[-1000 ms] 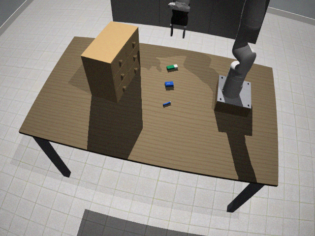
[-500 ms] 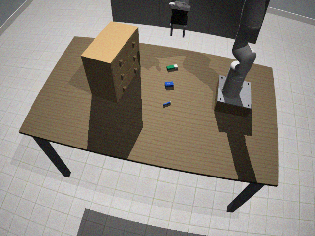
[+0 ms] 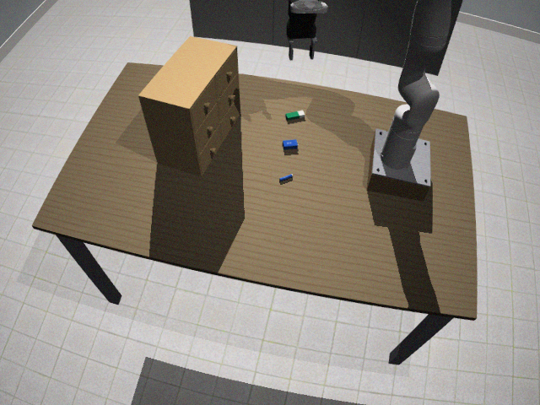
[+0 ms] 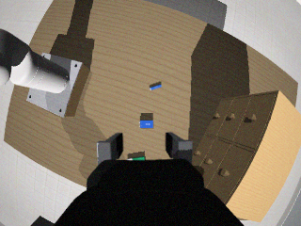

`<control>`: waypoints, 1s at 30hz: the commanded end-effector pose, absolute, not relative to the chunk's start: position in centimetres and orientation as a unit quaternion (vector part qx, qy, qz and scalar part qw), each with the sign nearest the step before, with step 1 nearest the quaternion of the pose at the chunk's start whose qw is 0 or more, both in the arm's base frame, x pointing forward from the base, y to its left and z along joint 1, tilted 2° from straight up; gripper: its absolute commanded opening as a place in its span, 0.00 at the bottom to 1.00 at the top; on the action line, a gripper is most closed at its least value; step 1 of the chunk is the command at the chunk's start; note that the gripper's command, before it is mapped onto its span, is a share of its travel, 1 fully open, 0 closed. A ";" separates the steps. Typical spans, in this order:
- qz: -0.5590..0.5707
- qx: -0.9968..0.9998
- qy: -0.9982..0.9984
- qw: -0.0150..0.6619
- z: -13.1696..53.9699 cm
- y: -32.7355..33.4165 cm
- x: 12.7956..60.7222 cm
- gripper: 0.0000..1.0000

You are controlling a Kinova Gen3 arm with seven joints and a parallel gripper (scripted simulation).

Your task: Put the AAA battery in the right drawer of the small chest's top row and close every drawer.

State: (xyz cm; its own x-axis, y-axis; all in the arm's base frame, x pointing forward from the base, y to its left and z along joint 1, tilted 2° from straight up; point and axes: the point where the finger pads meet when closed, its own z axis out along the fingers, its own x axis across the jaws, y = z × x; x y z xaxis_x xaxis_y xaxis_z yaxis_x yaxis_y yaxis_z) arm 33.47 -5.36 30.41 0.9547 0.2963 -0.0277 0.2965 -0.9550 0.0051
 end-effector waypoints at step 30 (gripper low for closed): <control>-0.019 0.815 0.578 -0.009 33.5 -6.3 36.8 1.00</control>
State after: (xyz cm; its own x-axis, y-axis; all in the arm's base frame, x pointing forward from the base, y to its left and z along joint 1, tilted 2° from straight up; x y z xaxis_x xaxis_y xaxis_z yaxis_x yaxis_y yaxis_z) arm 36.57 -6.30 33.44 0.3714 0.9280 -0.0297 0.9278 -0.3722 -0.0248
